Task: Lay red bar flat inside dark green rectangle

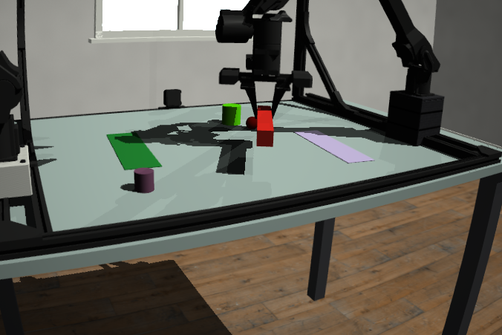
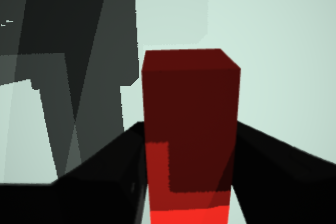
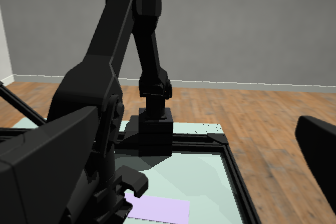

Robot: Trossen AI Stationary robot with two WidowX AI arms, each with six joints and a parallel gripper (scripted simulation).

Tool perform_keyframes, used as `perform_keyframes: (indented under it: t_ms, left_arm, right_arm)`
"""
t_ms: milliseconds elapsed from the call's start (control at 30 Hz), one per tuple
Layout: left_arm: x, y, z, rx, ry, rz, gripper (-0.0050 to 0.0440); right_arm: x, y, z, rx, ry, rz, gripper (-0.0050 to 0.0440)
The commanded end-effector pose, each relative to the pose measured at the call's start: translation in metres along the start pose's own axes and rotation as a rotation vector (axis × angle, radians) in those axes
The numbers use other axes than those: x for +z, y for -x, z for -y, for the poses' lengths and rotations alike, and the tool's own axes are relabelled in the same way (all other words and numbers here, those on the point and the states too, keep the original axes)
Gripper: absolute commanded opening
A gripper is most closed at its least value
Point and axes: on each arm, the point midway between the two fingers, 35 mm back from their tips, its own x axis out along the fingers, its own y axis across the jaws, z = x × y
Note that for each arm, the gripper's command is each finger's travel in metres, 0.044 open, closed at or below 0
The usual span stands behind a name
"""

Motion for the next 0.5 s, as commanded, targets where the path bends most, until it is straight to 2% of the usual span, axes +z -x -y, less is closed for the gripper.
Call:
perform_keyframes:
  t_ms: [0, 133, 300, 467]
  left_arm:
    - [-0.011, -0.001, -0.007, 0.005, -0.025, 0.000, 0.0000]
    - [-0.022, -0.003, -0.013, 0.005, -0.054, 0.000, 0.0000]
    - [-0.025, -0.003, -0.014, 0.005, -0.059, 0.000, 0.0000]
    - [-0.025, -0.003, -0.014, 0.005, -0.059, 0.000, 0.0000]
  right_arm:
    - [0.000, 0.000, 0.000, 0.000, 0.000, 0.000, 0.0440]
    - [0.000, 0.000, 0.000, 0.000, 0.000, 0.000, 0.0440]
    - [-0.001, -0.001, 0.000, 0.000, -0.006, -0.005, 0.0440]
    - [-0.009, -0.012, 0.001, -0.002, -0.093, -0.073, 0.0440]
